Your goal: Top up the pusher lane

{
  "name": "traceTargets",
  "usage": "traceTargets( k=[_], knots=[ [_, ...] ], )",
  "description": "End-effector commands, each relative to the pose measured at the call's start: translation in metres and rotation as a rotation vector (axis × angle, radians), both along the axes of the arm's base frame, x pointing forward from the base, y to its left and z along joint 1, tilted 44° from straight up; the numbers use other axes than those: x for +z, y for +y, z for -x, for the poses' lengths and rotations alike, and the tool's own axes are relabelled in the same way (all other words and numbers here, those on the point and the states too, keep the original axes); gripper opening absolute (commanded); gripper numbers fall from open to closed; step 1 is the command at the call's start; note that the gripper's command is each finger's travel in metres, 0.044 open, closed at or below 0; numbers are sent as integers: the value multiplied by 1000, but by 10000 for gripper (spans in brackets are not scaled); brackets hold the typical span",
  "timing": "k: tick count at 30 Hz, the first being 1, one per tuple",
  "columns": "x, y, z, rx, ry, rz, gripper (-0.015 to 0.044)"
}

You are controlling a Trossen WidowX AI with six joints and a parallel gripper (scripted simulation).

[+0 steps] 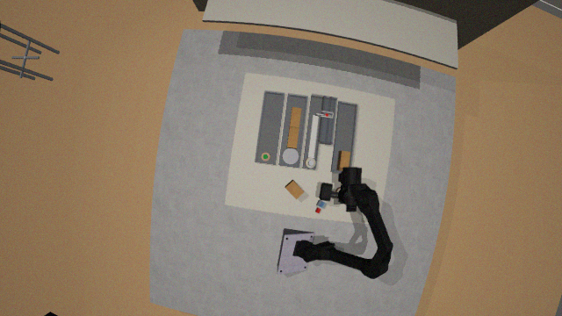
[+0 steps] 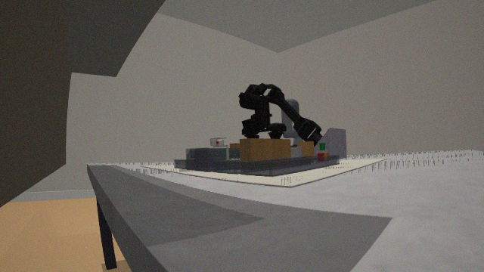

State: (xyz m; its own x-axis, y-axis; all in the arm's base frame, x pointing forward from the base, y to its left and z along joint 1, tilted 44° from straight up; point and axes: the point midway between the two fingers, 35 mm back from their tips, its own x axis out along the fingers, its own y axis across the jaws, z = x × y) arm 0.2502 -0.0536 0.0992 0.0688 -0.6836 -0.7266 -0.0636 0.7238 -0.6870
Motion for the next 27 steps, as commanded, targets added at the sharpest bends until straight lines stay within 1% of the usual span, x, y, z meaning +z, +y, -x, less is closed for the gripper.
traceTargets(
  k=[1, 8, 18, 25, 27],
  knots=[
    [-4, -5, 0, 4, -1, 4, 440],
    [-10, -12, -1, 4, -1, 5, 440],
    [-10, -12, -1, 4, -1, 5, 177],
    [-10, -12, -1, 4, -1, 5, 131],
    [-10, -11, -1, 4, -1, 5, 78]
  ],
)
